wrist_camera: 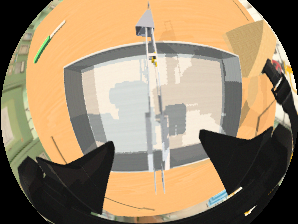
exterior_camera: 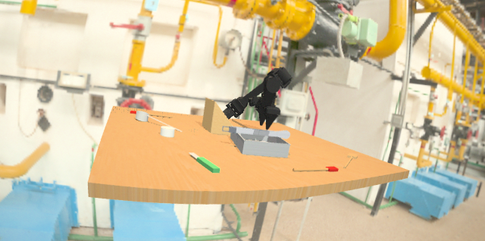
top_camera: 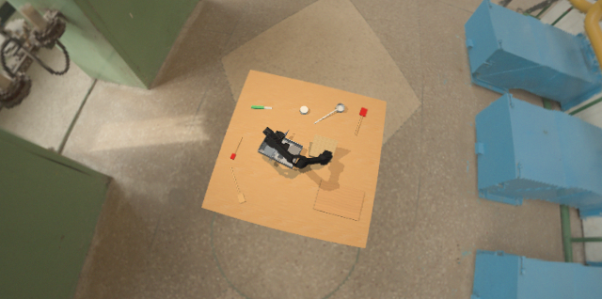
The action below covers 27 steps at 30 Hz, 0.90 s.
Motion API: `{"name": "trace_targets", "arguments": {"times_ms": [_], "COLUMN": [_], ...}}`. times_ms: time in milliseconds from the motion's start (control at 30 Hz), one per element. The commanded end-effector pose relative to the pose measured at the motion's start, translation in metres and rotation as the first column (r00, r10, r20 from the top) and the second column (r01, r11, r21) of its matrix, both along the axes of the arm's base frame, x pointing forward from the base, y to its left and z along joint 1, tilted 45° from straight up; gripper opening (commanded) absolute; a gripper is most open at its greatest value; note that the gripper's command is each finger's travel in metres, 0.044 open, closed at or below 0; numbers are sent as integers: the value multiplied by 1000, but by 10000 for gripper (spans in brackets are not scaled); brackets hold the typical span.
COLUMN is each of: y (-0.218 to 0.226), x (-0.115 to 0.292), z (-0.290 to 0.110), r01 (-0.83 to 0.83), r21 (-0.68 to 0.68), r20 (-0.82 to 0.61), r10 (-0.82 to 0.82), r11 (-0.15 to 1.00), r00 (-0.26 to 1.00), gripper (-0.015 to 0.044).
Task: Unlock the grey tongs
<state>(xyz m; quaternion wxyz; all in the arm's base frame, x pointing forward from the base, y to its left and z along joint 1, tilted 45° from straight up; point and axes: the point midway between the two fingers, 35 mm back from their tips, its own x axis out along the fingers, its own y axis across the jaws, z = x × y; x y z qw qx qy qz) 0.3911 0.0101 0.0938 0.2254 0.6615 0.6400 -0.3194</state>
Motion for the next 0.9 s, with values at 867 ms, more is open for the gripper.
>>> {"name": "trace_targets", "arguments": {"times_ms": [867], "y": [20], "x": [-4], "z": [-16], "r01": [11], "r21": [3], "r20": [1], "r10": [-11], "r11": [1000], "r00": [1000], "gripper": [440]}}
